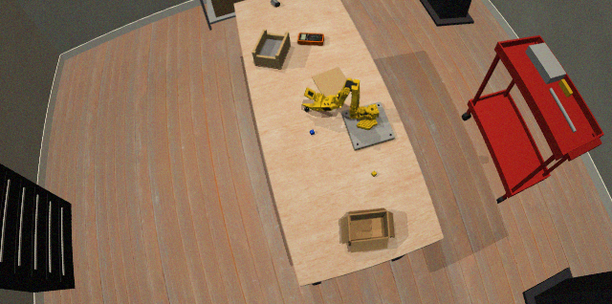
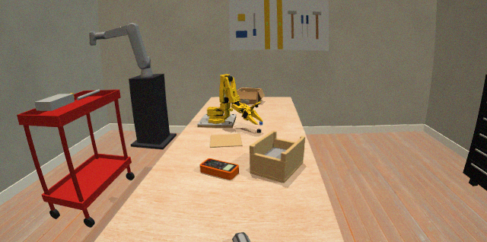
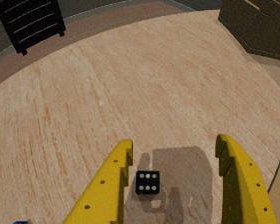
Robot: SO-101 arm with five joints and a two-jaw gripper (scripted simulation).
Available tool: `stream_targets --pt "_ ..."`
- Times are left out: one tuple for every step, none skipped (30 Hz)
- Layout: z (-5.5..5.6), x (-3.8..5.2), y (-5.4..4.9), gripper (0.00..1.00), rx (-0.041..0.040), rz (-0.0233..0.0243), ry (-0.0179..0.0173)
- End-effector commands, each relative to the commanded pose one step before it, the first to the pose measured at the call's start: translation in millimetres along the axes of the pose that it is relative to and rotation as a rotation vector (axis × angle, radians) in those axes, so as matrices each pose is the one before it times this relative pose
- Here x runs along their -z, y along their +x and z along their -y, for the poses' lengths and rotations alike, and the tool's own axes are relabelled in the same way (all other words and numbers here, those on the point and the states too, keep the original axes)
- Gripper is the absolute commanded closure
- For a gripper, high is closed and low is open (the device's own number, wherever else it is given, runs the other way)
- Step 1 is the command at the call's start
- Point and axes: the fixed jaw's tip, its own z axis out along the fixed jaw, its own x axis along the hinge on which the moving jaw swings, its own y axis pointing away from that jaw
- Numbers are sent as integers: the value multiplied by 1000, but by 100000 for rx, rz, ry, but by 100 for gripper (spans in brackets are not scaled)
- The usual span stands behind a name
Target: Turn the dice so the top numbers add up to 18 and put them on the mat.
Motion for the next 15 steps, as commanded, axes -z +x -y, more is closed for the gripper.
stream_targets --pt "1680 1671 1532 73 617 -960 620" --pt "0 0 0 73 0 0 0" --pt "0 0 0 73 0 0 0" --pt "0 0 0 73 0 0 0" --pt "0 0 0 73 0 0 0" --pt "0 0 0 73 0 0 0" --pt "0 0 0 73 0 0 0" --pt "0 0 0 73 0 0 0" --pt "0 0 0 73 0 0 0" --pt "0 0 0 73 0 0 0" --pt "0 0 0 73 0 0 0" --pt "0 1 -40 73 1 17 3" --pt "2 15 -270 73 0 116 0" --pt "5 38 -684 73 -1 292 1" --pt "9 59 -1236 73 1 534 5"
